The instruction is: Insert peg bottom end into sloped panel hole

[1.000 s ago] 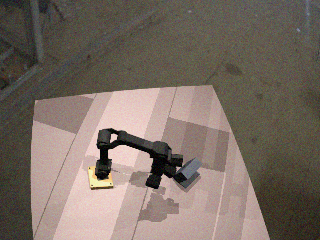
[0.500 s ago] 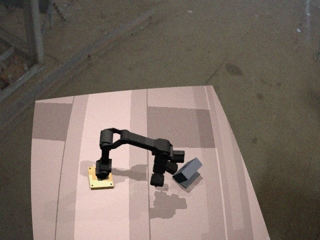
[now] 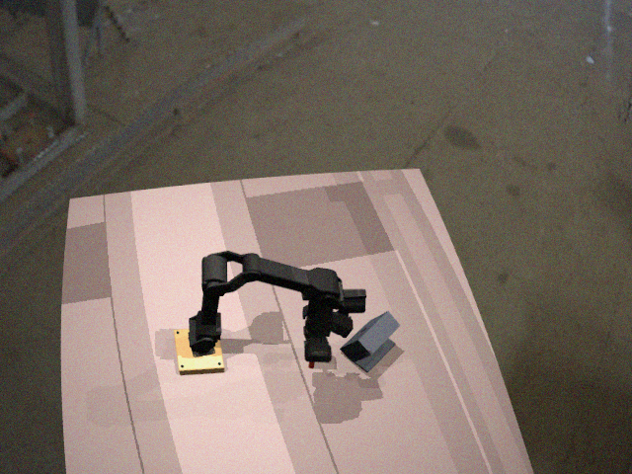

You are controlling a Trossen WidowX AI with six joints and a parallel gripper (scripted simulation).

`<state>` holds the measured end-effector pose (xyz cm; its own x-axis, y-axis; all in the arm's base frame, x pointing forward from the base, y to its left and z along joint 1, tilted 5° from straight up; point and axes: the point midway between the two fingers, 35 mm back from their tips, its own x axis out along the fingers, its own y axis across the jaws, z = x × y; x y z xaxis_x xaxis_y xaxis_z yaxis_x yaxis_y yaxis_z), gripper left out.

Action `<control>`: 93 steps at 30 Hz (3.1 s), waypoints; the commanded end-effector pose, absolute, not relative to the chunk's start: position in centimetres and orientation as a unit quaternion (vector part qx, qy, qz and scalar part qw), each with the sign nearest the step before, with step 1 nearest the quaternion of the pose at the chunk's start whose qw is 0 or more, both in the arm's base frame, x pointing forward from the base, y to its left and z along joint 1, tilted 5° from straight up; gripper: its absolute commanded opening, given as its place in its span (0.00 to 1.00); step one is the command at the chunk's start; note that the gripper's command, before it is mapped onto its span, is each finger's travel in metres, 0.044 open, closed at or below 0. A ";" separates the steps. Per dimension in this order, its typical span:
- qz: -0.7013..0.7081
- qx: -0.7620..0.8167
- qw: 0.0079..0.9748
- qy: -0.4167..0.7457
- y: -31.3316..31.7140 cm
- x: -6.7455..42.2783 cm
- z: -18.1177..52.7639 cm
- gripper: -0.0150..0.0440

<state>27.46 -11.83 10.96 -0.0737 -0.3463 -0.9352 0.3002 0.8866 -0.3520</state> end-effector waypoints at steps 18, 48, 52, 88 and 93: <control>-0.204 -0.129 0.673 0.700 -10.6 29.2 10.4 0.25; -0.155 -0.286 0.644 0.693 -8.1 31.5 9.8 0.25; -0.149 -0.307 0.638 0.690 -7.8 31.8 9.8 0.25; -0.098 -0.483 0.576 0.652 -3.8 34.2 9.3 0.25; -0.092 -0.506 0.565 0.645 -3.1 34.5 9.3 0.25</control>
<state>34.25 -3.52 9.27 0.1363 -0.7475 -0.6501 -0.5326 0.4980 -0.6843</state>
